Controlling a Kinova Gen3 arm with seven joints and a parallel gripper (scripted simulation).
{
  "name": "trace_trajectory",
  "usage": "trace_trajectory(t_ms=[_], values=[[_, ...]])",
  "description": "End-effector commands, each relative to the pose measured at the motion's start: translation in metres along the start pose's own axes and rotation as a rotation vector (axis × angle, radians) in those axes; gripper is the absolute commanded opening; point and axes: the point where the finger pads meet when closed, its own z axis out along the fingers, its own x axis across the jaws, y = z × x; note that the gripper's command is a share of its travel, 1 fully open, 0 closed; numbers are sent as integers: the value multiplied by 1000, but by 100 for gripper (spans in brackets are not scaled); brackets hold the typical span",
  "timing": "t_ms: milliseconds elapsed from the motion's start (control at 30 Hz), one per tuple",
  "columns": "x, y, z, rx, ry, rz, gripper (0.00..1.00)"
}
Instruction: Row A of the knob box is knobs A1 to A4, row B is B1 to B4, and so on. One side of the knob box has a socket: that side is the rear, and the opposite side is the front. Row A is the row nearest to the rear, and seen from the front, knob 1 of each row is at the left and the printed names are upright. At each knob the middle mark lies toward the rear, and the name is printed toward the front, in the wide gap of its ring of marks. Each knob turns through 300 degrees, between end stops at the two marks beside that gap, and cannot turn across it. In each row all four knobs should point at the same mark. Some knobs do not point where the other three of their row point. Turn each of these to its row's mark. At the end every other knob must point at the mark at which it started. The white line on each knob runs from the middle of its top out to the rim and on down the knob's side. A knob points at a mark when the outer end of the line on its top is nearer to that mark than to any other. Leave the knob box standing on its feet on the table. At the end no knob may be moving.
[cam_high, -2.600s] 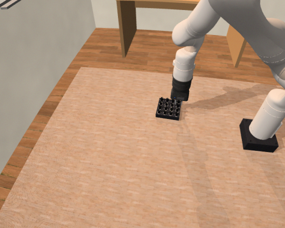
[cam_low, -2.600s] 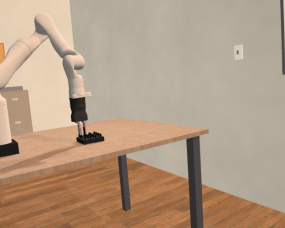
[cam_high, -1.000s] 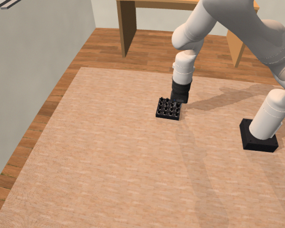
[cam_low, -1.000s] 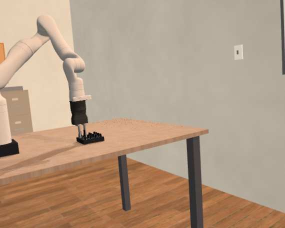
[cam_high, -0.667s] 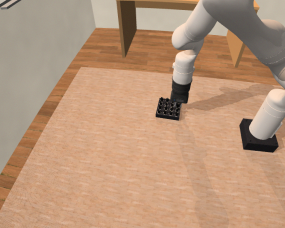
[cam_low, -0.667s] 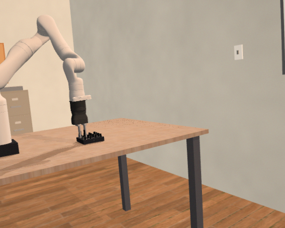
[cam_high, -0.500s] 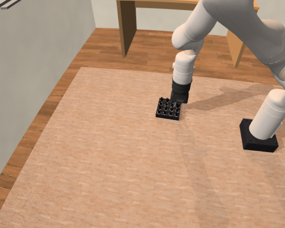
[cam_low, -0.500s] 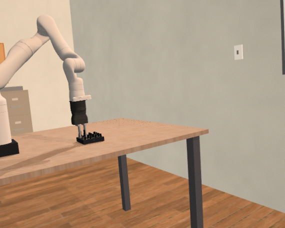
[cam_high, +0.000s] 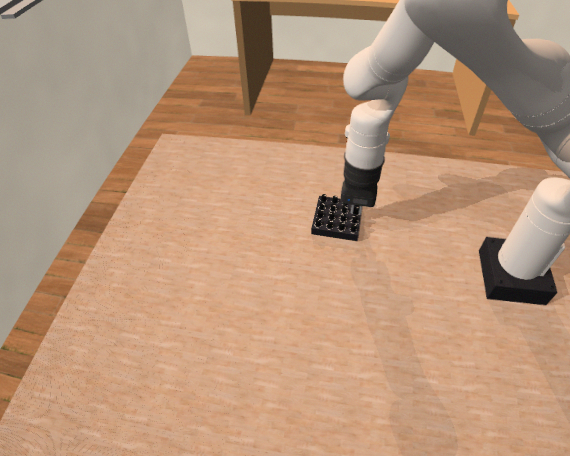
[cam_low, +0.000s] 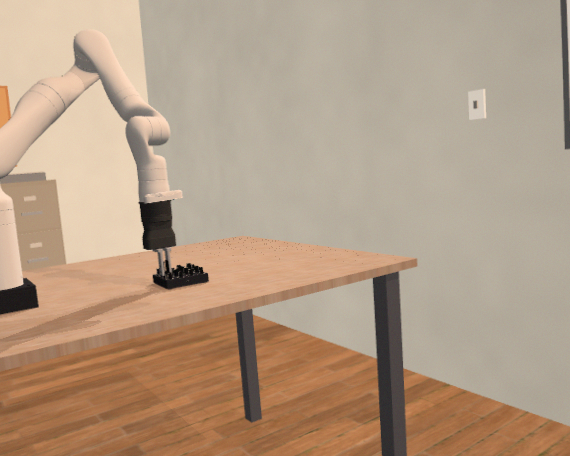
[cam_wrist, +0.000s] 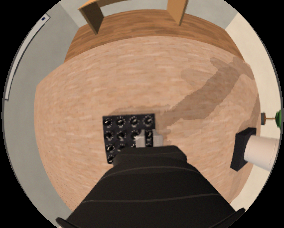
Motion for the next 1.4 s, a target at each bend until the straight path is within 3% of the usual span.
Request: trace_trajectory(t_ms=[0,1367], values=[[0,0,0,0,-1,0,30],[0,0,0,0,-2,38,30]])
